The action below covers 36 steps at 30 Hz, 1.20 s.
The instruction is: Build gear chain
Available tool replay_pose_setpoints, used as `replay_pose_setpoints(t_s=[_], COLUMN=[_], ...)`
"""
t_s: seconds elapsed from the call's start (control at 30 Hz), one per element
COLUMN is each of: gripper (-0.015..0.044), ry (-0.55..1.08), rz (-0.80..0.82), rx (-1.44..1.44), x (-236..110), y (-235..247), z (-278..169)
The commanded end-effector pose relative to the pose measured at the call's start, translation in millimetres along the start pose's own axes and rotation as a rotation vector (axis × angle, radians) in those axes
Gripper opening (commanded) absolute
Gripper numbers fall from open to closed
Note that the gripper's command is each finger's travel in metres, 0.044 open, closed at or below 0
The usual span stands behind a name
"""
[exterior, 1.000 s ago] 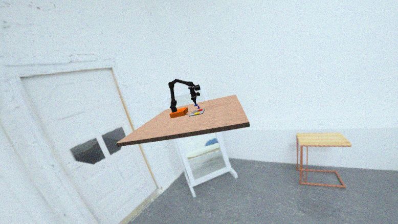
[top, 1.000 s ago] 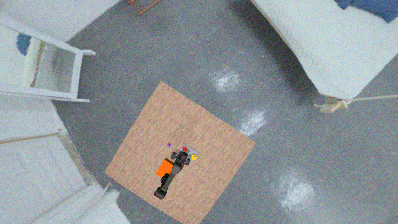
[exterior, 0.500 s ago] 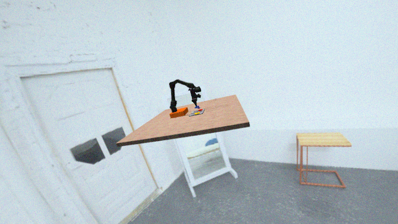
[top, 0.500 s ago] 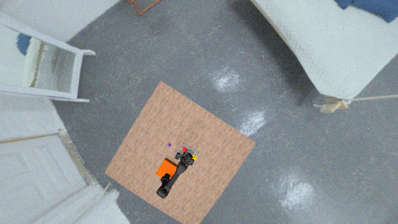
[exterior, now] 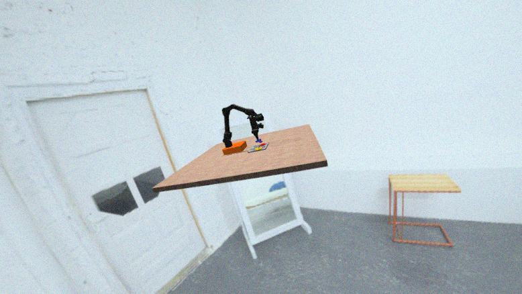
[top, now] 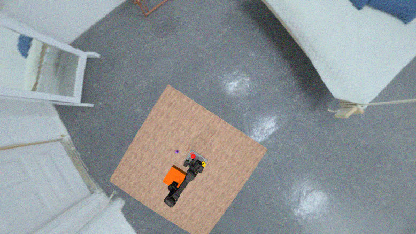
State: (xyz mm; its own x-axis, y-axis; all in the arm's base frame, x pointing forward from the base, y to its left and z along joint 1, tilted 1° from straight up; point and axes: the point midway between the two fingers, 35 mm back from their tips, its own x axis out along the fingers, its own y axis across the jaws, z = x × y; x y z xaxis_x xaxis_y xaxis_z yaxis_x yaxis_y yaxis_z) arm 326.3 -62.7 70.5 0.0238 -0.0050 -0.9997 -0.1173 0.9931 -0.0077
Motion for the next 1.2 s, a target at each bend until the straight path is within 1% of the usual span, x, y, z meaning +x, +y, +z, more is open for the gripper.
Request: replay_pose_setpoints(t_s=[0.0, 0.33, 0.57, 0.73, 0.93, 1.17], gripper=[0.0000, 0.0000, 0.0000, 0.0000, 0.0000, 0.0000], ry=[0.003, 0.003, 0.004, 0.004, 0.004, 0.003], rz=[-0.003, -0.003, -0.003, -0.003, -0.003, -0.003], rx=[-0.003, -0.039, -0.145, -0.170, -0.122, 0.017], x=[0, 3, 13, 21, 29, 40], y=[-1, 0, 0, -1, -1, 0], z=[0, 0, -1, -1, 0, 0])
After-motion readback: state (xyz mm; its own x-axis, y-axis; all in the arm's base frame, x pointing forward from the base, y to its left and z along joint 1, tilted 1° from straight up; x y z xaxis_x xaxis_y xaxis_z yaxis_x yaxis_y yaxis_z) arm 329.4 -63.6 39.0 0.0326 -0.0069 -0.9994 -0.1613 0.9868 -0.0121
